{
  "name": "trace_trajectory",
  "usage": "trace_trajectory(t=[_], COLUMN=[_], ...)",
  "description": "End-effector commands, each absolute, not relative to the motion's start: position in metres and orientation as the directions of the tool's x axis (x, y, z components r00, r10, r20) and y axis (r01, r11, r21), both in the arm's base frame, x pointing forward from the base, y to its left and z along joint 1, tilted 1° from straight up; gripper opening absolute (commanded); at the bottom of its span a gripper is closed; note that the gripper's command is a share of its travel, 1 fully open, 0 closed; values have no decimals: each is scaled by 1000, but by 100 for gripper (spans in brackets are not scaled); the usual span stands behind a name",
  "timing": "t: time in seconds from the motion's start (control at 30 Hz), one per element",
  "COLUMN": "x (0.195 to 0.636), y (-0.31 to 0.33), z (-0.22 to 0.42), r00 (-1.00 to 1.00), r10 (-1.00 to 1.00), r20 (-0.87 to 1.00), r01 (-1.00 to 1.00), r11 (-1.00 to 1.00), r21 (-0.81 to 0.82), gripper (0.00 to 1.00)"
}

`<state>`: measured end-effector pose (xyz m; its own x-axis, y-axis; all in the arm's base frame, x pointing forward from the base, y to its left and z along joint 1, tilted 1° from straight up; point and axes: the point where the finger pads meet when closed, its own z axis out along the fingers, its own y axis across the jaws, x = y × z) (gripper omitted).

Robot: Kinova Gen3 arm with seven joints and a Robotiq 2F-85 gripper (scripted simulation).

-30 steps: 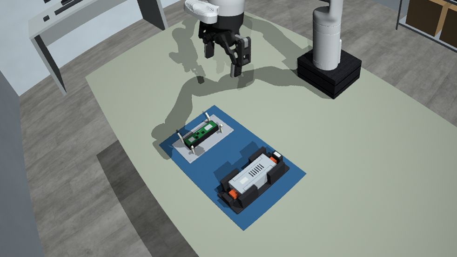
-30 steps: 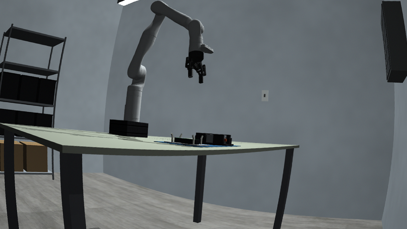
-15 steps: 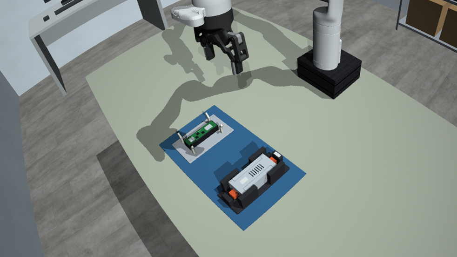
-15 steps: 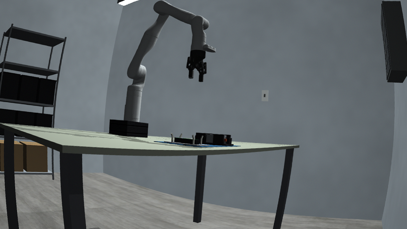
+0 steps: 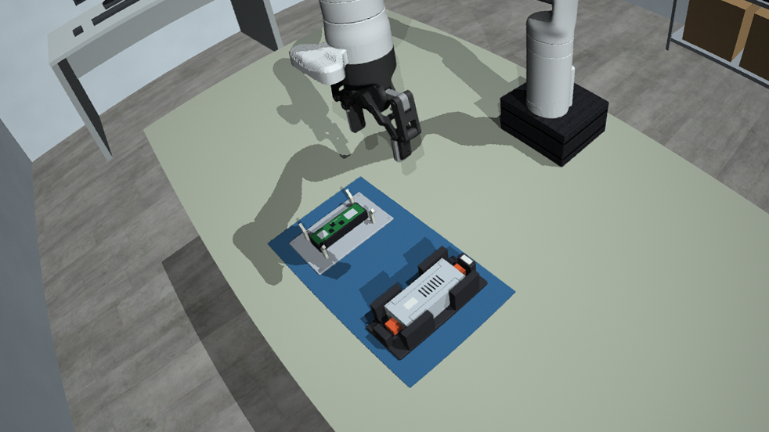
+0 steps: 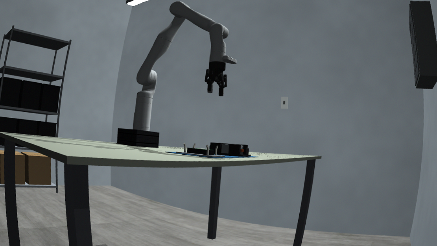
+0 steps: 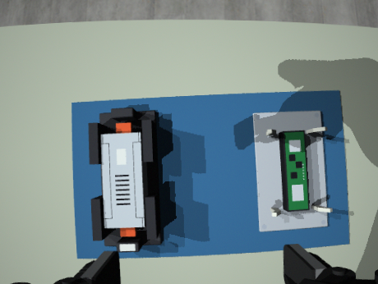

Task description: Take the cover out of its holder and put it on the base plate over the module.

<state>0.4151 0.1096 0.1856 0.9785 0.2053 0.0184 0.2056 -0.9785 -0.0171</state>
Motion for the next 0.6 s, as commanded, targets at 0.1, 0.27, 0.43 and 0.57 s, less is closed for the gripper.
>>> trace_trajectory(t=[0.1,0.27,0.43,0.57], x=[413,415,418,419], y=[118,125,143,154], z=[171,163,139,125], r00=[976,976,976,976], r10=[217,217,217,217], r20=[-4,-1,-3,-4], r01=[217,217,217,217], r11=[-976,-976,-976,-976], r21=[-16,-17,-16,-16], gripper=[100,100,100,100])
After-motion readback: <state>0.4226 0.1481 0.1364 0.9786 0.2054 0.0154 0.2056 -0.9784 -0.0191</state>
